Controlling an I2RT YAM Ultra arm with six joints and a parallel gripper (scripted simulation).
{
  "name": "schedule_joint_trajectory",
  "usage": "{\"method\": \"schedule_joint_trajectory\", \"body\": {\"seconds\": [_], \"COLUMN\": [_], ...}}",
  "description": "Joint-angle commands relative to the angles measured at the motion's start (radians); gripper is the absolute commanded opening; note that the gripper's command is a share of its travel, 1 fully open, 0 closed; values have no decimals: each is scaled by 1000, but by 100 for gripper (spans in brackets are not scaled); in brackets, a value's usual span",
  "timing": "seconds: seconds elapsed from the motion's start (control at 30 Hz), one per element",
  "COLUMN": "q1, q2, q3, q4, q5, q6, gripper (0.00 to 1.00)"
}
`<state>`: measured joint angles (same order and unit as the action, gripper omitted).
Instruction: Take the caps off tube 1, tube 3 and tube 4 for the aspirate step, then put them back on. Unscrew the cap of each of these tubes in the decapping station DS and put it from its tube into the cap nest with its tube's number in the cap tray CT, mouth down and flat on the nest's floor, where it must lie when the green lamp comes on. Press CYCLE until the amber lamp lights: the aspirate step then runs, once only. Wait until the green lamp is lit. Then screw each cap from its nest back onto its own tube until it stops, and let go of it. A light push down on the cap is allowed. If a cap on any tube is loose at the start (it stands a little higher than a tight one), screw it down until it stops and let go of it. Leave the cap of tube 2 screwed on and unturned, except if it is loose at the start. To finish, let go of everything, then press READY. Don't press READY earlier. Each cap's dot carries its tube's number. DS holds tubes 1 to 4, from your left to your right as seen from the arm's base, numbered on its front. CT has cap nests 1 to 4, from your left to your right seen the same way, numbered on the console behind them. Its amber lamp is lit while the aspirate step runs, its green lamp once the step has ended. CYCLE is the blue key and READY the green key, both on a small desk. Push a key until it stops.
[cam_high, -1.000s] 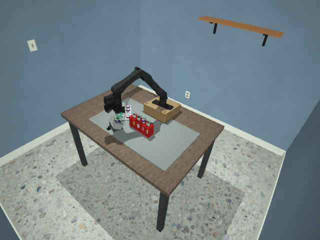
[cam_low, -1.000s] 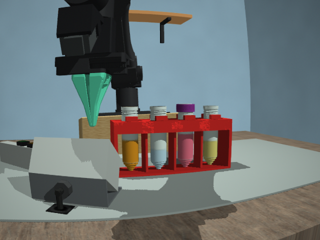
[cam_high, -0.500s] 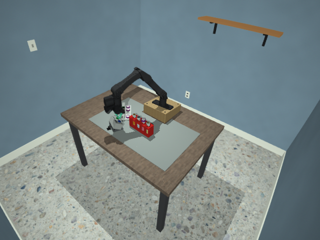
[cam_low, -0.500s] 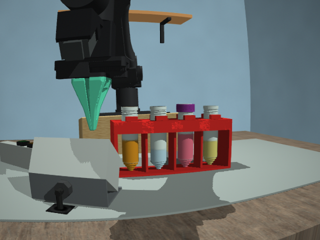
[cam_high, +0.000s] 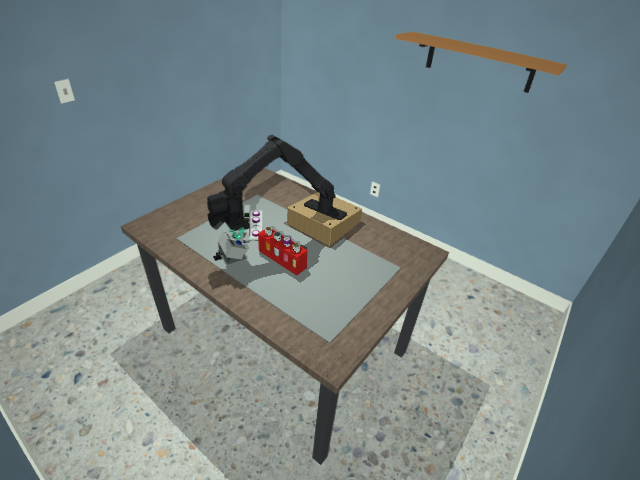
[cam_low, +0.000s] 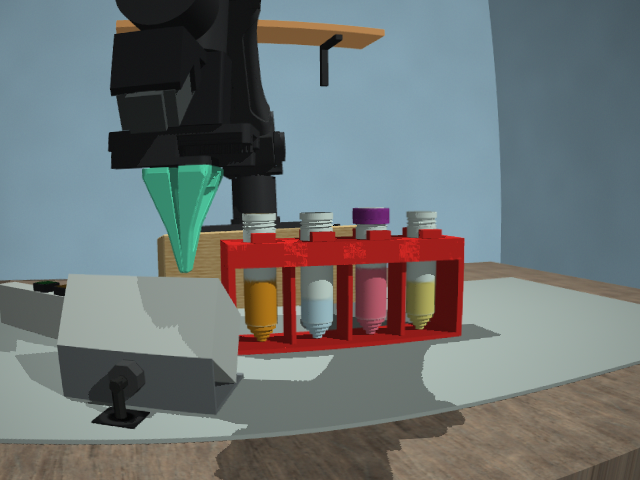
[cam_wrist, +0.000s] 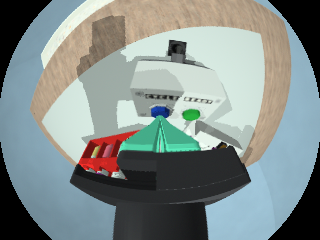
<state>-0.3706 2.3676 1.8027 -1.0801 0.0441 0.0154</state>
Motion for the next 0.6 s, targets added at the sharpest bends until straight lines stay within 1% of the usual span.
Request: {"method": "schedule_joint_trajectory", "body": {"seconds": [0.0, 0.57], "q1": [0, 0], "q2": [-10, -13], "q3": [4, -11], "q4": [3, 16], "q5": [1, 1], "q6": [1, 1], "gripper": [0, 0]}}
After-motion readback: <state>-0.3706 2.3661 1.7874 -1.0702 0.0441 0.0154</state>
